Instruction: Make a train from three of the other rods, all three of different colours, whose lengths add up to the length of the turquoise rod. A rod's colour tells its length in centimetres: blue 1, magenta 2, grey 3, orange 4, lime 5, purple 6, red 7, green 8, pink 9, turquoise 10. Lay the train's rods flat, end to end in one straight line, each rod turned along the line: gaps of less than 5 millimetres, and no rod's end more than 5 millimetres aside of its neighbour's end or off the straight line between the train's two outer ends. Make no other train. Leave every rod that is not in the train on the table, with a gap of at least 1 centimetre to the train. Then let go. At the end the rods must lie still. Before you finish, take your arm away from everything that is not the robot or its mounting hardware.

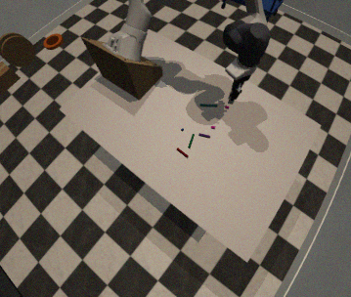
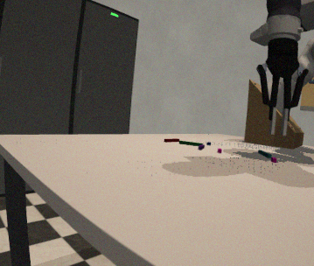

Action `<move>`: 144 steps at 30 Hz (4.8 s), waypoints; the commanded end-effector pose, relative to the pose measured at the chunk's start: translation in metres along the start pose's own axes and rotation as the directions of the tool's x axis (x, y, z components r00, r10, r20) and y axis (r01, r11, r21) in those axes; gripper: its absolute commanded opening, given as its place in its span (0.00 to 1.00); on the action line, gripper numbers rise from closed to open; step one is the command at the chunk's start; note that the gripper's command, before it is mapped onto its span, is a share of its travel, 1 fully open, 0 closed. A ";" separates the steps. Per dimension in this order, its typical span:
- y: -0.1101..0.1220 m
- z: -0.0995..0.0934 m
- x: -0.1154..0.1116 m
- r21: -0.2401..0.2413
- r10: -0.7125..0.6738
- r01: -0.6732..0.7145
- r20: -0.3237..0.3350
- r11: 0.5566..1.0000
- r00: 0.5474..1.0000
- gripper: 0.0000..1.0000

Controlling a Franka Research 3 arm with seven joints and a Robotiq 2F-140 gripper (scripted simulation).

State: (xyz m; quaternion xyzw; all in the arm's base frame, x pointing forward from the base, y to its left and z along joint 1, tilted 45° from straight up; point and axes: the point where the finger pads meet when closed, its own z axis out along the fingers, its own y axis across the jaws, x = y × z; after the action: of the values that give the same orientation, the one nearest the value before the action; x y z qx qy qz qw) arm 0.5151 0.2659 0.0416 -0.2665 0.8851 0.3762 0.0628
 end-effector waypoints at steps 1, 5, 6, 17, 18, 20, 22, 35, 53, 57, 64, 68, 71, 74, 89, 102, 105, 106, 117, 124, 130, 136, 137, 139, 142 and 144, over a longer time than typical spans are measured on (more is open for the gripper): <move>0.000 -0.001 -0.001 0.000 0.006 -0.006 0.000 1.000 1.000 0.15; 0.000 -0.001 -0.001 0.000 0.006 -0.006 0.000 1.000 1.000 0.15; 0.000 -0.001 -0.001 0.000 0.006 -0.006 0.000 1.000 1.000 0.15; 0.000 0.004 -0.001 0.000 0.006 -0.006 -0.001 1.000 1.000 0.15; 0.000 0.005 -0.001 0.000 0.006 -0.006 -0.001 1.000 1.000 0.15; 0.000 0.007 -0.001 0.000 0.006 -0.006 -0.001 1.000 1.000 0.15; 0.000 0.007 -0.001 0.000 0.006 -0.006 -0.001 1.000 1.000 0.15; 0.000 0.026 -0.002 0.000 0.006 -0.006 -0.001 1.000 1.000 0.15; 0.000 0.047 -0.002 0.000 0.006 -0.006 -0.001 1.000 1.000 0.15; 0.000 0.048 -0.002 0.000 0.006 -0.006 -0.001 1.000 1.000 0.15; 0.000 0.051 -0.002 0.000 0.006 -0.006 -0.001 1.000 1.000 0.15; 0.000 0.051 -0.002 0.000 0.006 -0.006 -0.001 1.000 1.000 0.15; 0.000 0.051 -0.002 0.000 0.006 -0.006 -0.001 1.000 1.000 0.15; 0.000 0.051 -0.002 0.000 0.006 -0.006 -0.001 1.000 1.000 0.15; 0.000 0.051 -0.002 0.000 0.006 -0.006 -0.001 1.000 1.000 0.15; 0.000 0.051 -0.002 0.000 0.006 -0.006 -0.001 1.000 1.000 0.15; 0.000 0.051 -0.002 0.000 0.006 -0.006 -0.001 1.000 1.000 0.15; 0.000 0.051 -0.002 0.000 0.006 -0.006 -0.001 1.000 1.000 0.15; -0.001 0.051 -0.004 0.000 0.006 -0.006 -0.001 1.000 1.000 0.15; -0.001 0.051 -0.004 0.000 0.006 -0.006 -0.001 1.000 1.000 0.15; -0.001 0.051 -0.004 0.000 0.006 -0.006 -0.001 1.000 1.000 0.15; -0.001 0.051 -0.004 0.000 0.006 -0.006 -0.001 1.000 1.000 0.15; -0.001 0.051 -0.004 0.000 0.006 -0.006 -0.001 1.000 1.000 0.15; -0.001 0.051 -0.004 0.000 0.006 -0.006 -0.001 1.000 1.000 0.15; -0.001 0.051 -0.004 0.000 0.006 -0.006 -0.001 1.000 1.000 0.15; -0.001 0.051 -0.004 0.000 0.006 -0.006 -0.001 1.000 1.000 0.15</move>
State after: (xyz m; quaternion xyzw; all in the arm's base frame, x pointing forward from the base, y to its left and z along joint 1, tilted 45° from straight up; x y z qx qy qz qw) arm 0.5138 0.3018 0.0063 -0.2662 0.8856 0.3755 0.0619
